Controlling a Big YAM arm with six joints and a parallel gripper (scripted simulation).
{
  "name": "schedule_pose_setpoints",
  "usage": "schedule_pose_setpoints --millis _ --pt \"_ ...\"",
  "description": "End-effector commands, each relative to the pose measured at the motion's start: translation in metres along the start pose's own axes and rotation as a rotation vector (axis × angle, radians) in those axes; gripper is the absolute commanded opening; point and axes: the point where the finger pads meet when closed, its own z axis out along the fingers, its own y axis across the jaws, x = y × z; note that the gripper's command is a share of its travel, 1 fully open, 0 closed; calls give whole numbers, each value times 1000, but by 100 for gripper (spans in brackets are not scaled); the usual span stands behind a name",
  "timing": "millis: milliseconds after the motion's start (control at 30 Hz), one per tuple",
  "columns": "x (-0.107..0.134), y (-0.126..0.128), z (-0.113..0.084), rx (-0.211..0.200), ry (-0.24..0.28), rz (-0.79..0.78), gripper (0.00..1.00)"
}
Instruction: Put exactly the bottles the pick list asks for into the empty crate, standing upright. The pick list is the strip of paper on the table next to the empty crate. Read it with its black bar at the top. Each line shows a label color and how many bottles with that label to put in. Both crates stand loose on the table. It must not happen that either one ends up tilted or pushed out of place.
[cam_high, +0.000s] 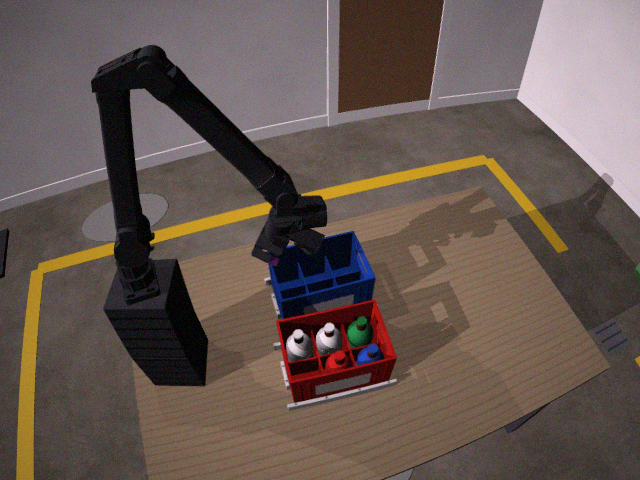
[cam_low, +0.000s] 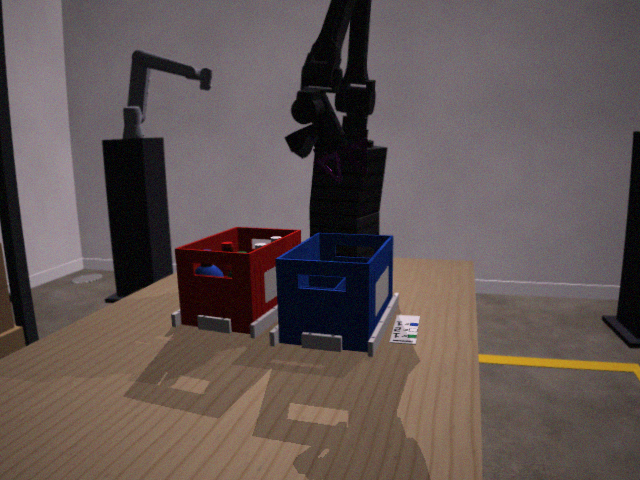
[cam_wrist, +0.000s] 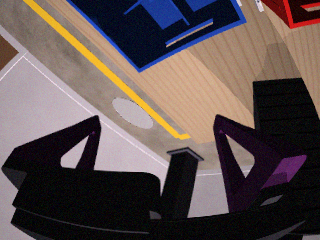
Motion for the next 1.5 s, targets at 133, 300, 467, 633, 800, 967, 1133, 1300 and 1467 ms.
schedule_pose_setpoints --millis 133,300,467,633,800,967,1133,1300,1467 --pt "-1 2 -2 -4 -6 -3 100" --pt "-1 2 -2 -4 -6 -3 100" --pt "-1 2 -2 -4 -6 -3 100" --pt "0 0 0 0 0 0 61" --pt "0 0 0 0 0 0 61" --pt "0 0 0 0 0 0 61" --pt "0 0 0 0 0 0 61" --pt "0 0 0 0 0 0 61" --pt "0 0 0 0 0 0 61"
